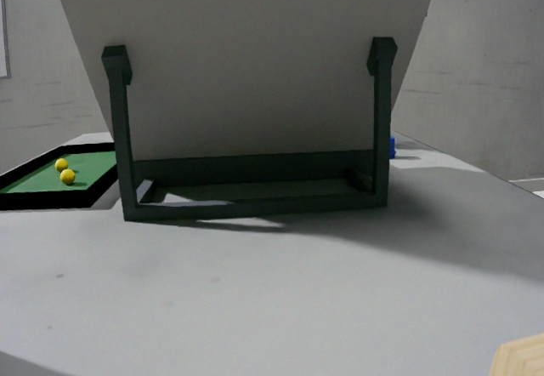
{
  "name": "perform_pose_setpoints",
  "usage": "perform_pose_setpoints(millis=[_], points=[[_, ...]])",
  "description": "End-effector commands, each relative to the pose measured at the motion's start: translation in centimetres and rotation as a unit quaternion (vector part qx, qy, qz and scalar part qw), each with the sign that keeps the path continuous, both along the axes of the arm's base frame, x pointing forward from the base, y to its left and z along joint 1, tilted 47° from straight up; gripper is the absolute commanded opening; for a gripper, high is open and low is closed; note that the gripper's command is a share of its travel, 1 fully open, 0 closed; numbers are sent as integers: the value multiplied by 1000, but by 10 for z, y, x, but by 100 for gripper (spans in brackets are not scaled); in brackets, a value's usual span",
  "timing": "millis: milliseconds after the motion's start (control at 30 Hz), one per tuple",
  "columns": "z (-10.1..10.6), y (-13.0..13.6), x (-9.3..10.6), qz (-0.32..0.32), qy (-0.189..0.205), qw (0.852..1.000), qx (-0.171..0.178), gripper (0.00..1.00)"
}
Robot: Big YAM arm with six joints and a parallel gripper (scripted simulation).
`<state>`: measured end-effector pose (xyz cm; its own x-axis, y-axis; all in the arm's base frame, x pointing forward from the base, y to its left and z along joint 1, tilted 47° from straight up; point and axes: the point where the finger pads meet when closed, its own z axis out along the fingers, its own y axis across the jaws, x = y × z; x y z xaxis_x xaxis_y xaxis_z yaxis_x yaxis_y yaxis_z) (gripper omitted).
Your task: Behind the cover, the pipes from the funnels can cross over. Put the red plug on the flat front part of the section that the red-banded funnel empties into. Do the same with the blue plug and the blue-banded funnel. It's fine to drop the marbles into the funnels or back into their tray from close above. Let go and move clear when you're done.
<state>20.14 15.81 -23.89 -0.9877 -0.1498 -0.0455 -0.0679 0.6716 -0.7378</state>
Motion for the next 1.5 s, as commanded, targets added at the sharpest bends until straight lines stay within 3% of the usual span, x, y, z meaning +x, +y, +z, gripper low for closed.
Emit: perform_pose_setpoints(millis=[0, 200, 833, 1100, 1467], points=[[-15, 11, 22, 3, 1, 1000, 16, 0], [-13, 22, 23, 19, -2, 1000, 23, 0], [8, -10, 23, 3, 2, 1000, 14, 0], [24, -25, 24, 3, 2, 1000, 14, 0], [70, -70, 28, 3, 2, 1000, 12, 0]])
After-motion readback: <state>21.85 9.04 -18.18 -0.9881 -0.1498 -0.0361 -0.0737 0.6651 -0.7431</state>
